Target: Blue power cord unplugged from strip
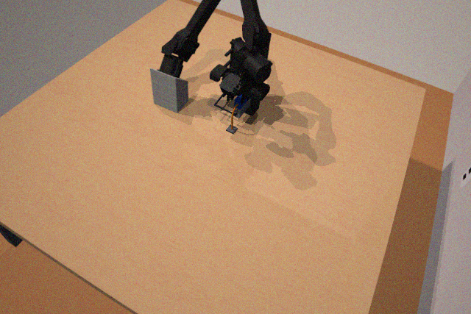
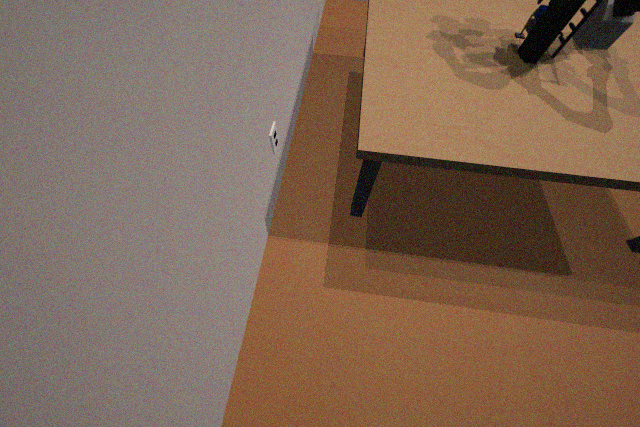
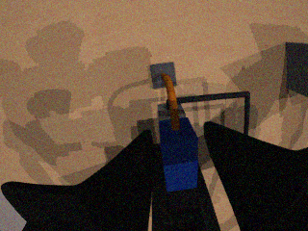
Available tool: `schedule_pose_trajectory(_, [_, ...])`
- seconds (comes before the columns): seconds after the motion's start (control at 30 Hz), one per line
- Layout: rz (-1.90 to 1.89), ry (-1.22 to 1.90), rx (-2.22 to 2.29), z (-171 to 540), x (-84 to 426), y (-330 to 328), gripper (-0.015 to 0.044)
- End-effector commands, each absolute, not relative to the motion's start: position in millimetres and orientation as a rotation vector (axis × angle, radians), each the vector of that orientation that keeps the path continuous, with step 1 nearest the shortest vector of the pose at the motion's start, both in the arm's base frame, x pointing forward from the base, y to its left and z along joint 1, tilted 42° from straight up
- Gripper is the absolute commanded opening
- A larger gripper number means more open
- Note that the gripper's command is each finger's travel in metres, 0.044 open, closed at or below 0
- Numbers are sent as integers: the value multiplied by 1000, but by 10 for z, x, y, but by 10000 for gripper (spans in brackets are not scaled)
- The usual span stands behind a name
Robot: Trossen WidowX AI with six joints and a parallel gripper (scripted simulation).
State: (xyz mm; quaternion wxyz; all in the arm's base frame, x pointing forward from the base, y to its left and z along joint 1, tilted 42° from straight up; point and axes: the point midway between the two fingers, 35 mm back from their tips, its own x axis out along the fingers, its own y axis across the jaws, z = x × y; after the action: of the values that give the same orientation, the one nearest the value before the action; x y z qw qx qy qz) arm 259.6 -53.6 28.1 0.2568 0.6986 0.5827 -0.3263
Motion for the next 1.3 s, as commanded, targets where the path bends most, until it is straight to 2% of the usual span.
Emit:
schedule_pose_trajectory(0.0, [-883, 1577, 1902, 341, 2608, -486, 160])
schedule_pose_trajectory(0.73, [-882, 1578, 1904, 320, 2636, -326, 160])
schedule_pose_trajectory(0.87, [-878, 1577, 1895, 339, 2639, -345, 55])
schedule_pose_trajectory(1.13, [-878, 1577, 1895, 339, 2639, -345, 2])
schedule_pose_trajectory(1.27, [-879, 1576, 1895, 322, 2639, -366, 0])
